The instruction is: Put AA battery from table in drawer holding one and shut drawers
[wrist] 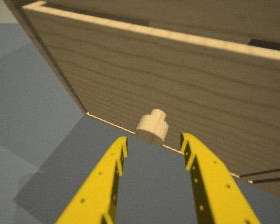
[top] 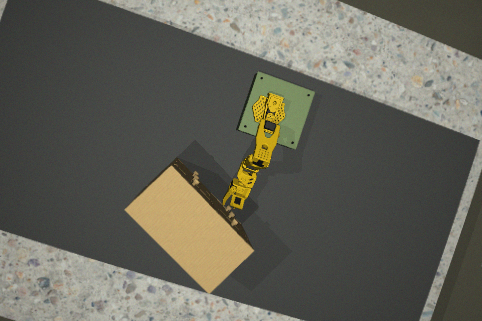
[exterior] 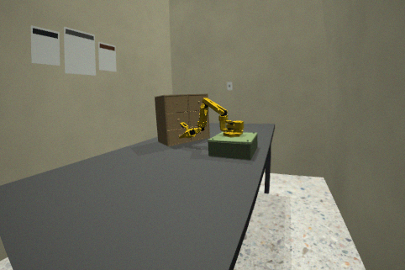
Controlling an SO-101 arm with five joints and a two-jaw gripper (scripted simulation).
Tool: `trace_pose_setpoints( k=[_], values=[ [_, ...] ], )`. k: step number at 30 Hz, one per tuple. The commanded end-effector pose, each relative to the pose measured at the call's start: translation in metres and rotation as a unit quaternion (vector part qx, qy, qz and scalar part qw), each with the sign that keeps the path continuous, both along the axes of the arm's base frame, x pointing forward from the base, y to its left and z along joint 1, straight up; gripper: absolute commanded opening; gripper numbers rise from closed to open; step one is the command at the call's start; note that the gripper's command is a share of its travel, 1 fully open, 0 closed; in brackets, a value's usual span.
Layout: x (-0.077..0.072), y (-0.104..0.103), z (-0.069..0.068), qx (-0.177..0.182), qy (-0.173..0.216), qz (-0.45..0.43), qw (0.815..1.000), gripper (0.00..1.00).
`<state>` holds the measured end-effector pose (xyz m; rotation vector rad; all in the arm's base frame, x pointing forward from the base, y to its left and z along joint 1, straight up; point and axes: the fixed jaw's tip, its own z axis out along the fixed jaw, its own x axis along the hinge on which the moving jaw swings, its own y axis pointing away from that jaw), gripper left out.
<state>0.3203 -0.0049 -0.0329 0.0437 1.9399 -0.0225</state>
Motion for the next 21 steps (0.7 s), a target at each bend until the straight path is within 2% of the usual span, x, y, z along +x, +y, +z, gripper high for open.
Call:
trace_pose_setpoints(
  k=[1, 10, 21],
  values=[
    [-0.007, 0.006, 0.002, -0.002, -0.006, 0.009, 1.000, 0.21],
    [-0.025, 0.016, 0.002, -0.005, -0.008, 0.026, 1.000, 0.21],
    [-0.039, 0.022, 0.003, -0.007, -0.010, 0.039, 0.999, 0.21]
  ],
)
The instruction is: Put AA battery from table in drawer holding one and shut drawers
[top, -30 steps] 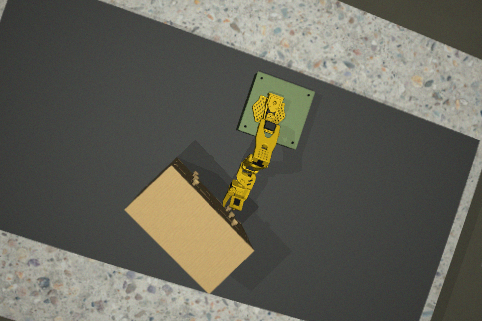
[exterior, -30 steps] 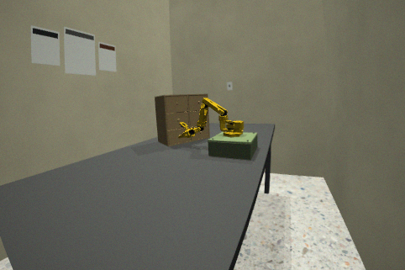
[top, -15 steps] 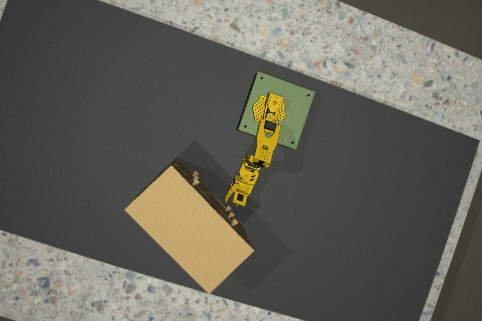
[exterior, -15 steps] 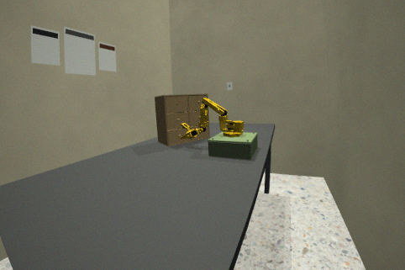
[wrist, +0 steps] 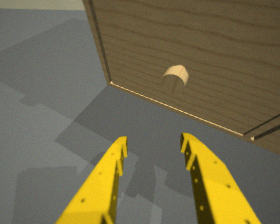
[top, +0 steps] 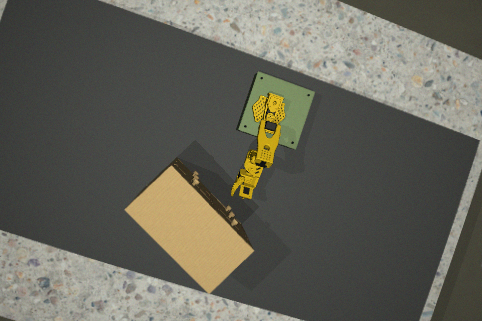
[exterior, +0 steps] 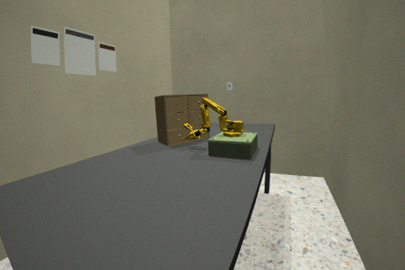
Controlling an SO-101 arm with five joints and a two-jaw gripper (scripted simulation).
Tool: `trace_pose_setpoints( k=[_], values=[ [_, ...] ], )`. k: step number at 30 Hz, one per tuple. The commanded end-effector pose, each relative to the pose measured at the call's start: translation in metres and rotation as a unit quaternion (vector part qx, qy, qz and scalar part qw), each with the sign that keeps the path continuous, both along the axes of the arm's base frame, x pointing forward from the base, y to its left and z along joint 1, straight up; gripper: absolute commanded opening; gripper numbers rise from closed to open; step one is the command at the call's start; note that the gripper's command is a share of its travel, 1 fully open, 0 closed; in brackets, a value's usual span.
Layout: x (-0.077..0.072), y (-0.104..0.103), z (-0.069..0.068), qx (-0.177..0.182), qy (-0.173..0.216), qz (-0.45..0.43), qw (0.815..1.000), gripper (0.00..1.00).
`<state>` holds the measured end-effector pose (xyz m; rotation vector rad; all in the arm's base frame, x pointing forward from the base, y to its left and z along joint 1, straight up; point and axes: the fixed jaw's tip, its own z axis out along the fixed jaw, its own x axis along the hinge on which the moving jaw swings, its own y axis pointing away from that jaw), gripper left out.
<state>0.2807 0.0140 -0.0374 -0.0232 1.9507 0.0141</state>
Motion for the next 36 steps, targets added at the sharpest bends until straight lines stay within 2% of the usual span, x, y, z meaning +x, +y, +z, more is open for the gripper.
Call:
trace_pose_setpoints(
  k=[1, 8, 21, 36],
  values=[
    [0.001, 0.003, 0.008, -0.003, -0.016, 0.007, 1.000, 0.21],
    [0.001, 0.003, 0.008, -0.003, -0.016, 0.007, 1.000, 0.21],
    [0.009, 0.002, 0.029, -0.007, 0.043, 0.006, 0.999, 0.21],
    [0.001, 0.001, 0.052, -0.011, 0.100, 0.006, 0.995, 0.21]
  ],
)
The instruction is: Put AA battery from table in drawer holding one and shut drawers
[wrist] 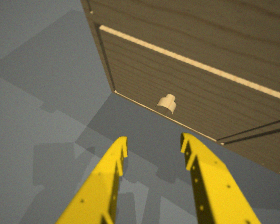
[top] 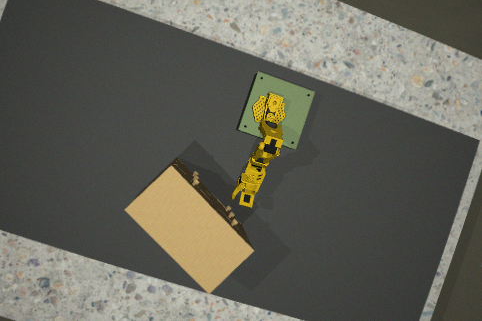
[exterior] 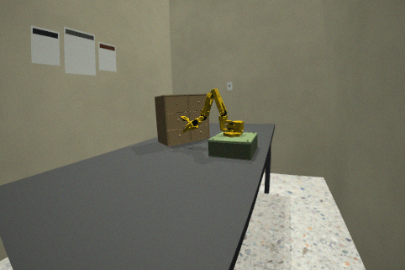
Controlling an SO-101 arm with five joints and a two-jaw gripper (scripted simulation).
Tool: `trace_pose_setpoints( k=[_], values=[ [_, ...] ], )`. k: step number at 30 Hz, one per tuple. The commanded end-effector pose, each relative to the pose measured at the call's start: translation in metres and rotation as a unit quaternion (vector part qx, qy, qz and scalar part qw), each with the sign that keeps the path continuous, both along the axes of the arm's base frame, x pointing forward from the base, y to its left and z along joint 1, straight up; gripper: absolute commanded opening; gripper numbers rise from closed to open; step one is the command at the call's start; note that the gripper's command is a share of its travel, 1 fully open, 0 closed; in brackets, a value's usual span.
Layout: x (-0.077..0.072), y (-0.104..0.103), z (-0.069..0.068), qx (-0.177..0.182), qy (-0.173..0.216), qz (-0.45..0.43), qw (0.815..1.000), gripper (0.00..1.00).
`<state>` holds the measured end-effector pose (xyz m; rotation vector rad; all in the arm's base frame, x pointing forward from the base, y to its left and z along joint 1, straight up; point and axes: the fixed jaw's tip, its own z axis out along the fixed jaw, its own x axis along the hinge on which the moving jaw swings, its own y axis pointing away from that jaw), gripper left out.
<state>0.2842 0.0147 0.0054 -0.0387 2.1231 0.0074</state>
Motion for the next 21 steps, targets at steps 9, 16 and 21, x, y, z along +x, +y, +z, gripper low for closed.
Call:
trace_pose_setpoints(
  k=[9, 16, 21],
  values=[
    [-0.012, -0.001, 0.020, -0.006, 0.046, 0.003, 0.999, 0.21],
    [-0.025, -0.001, 0.029, -0.008, 0.077, 0.003, 0.997, 0.21],
    [-0.037, -0.002, 0.035, -0.009, 0.099, 0.003, 0.995, 0.21]
  ],
)
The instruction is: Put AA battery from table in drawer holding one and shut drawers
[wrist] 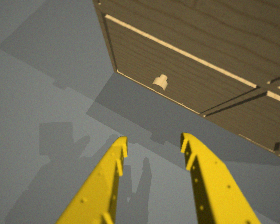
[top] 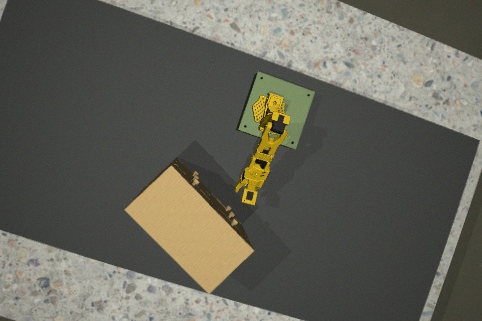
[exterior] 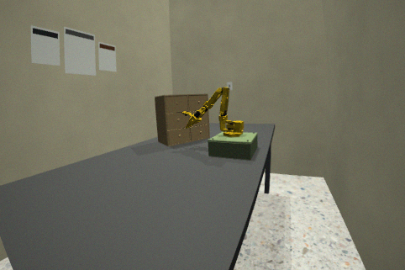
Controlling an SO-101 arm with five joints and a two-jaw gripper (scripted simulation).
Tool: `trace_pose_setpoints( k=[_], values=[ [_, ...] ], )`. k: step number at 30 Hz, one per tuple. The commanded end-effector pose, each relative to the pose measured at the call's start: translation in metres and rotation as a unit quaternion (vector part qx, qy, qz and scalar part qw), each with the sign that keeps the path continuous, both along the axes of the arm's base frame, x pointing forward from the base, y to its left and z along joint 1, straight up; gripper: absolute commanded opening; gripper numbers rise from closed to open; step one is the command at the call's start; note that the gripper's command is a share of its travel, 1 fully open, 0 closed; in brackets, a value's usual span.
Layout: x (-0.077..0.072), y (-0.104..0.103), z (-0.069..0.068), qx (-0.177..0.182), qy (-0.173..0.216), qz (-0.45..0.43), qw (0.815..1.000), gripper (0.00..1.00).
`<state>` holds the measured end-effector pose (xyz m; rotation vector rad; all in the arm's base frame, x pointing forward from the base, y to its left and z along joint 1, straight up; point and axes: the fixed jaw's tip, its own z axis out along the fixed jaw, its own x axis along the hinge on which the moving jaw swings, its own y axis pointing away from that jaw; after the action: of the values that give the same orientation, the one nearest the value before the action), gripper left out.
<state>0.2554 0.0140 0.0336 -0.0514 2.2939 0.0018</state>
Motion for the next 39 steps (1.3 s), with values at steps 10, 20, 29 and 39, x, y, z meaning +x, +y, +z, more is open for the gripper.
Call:
trace_pose_setpoints(
  k=[10, 20, 29, 39],
  values=[
    [-0.029, -0.002, 0.014, -0.006, 0.050, 0.001, 0.999, 0.21],
    [-0.052, -0.003, 0.018, -0.007, 0.085, 0.001, 0.996, 0.21],
    [-0.080, -0.004, 0.018, -0.009, 0.125, 0.002, 0.992, 0.21],
    [-0.105, -0.005, 0.016, -0.010, 0.161, 0.002, 0.987, 0.21]
  ],
)
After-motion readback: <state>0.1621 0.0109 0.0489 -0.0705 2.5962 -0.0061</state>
